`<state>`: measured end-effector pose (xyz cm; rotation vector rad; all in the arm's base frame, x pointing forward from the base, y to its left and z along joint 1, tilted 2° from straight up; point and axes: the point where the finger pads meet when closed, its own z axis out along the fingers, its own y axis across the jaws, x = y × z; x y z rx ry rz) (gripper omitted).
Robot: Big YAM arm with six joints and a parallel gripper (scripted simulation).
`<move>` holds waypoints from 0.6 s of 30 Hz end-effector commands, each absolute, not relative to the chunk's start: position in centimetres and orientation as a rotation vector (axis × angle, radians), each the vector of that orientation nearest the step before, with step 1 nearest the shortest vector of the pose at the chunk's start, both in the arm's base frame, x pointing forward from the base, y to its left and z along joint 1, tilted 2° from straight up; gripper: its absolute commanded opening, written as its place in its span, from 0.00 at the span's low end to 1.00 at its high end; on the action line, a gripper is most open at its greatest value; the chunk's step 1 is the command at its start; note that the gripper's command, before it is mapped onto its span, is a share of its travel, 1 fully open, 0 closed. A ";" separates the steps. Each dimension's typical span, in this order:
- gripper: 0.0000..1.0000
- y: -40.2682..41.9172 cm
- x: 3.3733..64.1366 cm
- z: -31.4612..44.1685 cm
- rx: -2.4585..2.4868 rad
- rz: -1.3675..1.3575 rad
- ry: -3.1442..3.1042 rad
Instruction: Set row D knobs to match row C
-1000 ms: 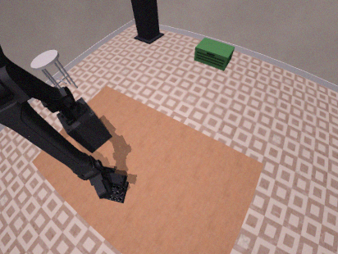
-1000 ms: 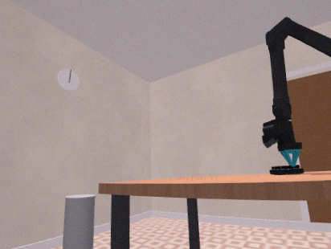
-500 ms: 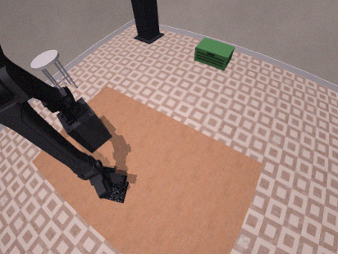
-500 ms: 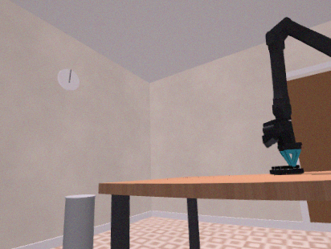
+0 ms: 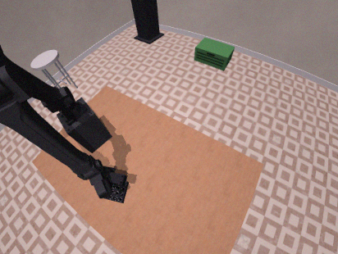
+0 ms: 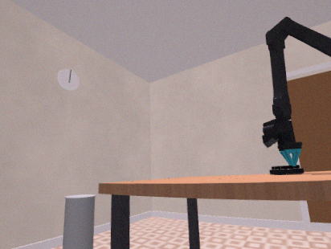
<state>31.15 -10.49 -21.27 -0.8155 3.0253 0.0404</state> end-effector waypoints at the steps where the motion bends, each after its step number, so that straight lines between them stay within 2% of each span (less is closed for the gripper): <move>1: 0.18 -10.5 31.7 -19.6 -0.835 0.030 3.003; 18: 0.18 -10.8 31.7 -17.3 -0.822 0.034 3.011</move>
